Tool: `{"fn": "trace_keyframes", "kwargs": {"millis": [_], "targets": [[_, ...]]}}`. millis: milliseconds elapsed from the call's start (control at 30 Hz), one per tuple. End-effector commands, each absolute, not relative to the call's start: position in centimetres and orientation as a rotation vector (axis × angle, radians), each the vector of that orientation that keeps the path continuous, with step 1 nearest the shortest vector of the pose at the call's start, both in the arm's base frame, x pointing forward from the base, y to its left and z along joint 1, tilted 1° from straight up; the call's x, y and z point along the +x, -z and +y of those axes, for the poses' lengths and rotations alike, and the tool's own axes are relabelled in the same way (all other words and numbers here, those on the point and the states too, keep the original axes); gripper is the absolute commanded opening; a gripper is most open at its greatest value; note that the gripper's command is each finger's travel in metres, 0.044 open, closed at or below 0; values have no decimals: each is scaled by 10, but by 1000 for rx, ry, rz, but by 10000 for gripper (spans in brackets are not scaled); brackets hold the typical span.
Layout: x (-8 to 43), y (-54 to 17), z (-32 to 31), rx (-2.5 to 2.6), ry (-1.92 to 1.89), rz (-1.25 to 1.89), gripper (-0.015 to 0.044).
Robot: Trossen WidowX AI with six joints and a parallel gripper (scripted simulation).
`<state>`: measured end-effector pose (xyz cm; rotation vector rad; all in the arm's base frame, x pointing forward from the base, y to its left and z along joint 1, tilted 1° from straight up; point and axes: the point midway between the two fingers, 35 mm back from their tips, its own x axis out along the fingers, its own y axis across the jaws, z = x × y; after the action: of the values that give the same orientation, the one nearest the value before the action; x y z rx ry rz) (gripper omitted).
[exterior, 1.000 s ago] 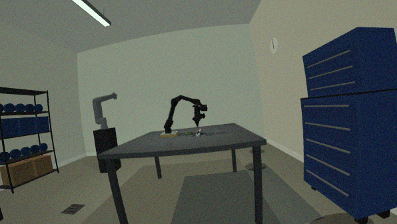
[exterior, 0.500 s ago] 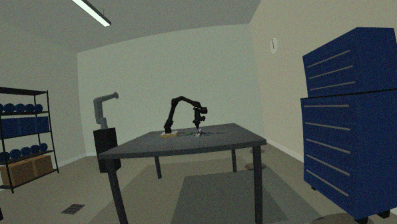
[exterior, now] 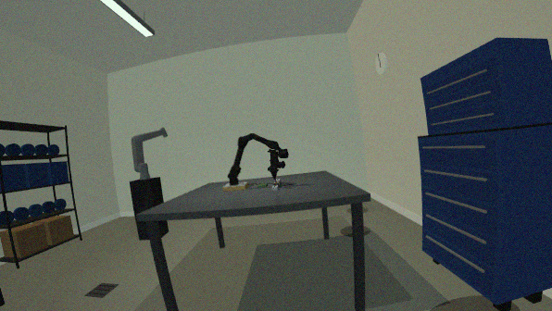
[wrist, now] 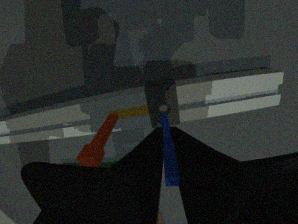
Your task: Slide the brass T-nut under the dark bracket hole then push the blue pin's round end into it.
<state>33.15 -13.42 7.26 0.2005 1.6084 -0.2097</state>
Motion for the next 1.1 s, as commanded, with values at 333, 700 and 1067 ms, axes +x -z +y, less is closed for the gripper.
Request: {"fn": "trace_keyframes", "kwargs": {"millis": [333, 700, 1067], "targets": [[328, -73, -135, 200, 213, 1610, -150], [330, -63, -134, 199, 213, 1610, -150], [330, -53, -132, 199, 213, 1610, -150]]}}
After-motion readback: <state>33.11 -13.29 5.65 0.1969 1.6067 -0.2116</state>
